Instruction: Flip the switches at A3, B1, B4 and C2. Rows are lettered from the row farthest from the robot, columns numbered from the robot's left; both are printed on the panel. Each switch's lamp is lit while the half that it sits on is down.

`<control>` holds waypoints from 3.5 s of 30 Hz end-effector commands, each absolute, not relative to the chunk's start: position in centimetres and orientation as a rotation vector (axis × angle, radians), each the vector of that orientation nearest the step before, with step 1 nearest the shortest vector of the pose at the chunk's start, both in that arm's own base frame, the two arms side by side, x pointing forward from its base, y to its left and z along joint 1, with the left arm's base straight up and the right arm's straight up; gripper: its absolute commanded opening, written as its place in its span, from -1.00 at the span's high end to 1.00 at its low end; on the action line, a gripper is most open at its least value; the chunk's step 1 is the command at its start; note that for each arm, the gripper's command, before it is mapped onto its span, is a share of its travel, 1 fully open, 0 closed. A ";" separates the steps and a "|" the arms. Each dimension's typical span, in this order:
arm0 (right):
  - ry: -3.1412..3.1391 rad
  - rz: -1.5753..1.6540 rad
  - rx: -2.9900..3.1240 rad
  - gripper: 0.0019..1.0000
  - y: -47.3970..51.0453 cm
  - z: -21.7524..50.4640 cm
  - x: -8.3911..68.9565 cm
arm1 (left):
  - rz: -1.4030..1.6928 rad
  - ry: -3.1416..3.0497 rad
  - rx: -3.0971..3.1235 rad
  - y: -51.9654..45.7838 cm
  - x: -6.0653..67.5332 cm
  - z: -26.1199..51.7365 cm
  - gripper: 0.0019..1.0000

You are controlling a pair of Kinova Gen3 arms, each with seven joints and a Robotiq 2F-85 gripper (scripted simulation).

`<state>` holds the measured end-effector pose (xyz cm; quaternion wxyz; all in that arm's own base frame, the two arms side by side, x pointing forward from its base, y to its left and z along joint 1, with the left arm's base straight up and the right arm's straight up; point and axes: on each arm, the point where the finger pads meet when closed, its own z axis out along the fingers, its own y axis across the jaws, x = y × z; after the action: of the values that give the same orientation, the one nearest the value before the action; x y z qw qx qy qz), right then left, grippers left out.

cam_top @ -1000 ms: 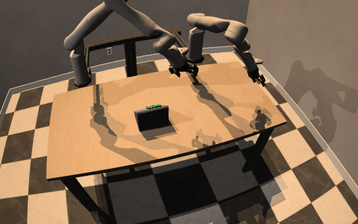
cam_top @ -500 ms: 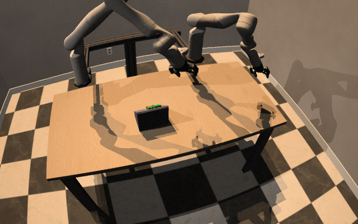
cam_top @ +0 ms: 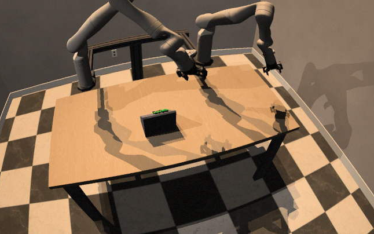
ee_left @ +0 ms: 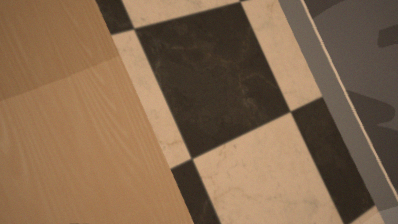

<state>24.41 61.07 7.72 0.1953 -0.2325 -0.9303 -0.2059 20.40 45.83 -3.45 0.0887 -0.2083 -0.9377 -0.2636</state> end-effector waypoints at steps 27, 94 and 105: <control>-2.607 -0.580 -0.651 -1.00 61.1 7.9 24.4 | -0.602 -2.889 0.431 49.0 11.6 0.8 -1.00; -2.607 -0.580 -0.651 -1.00 61.1 7.9 24.4 | 0.000 -2.236 2.207 45.0 0.6 20.0 -1.00; -2.607 -0.581 -0.651 0.80 61.1 7.9 24.4 | 0.000 -2.236 2.207 45.0 0.6 20.0 -1.00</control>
<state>24.41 61.07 7.72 0.1953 -0.2326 -0.9302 -0.2060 0.57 44.96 19.92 0.0007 0.7026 -0.7116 0.0007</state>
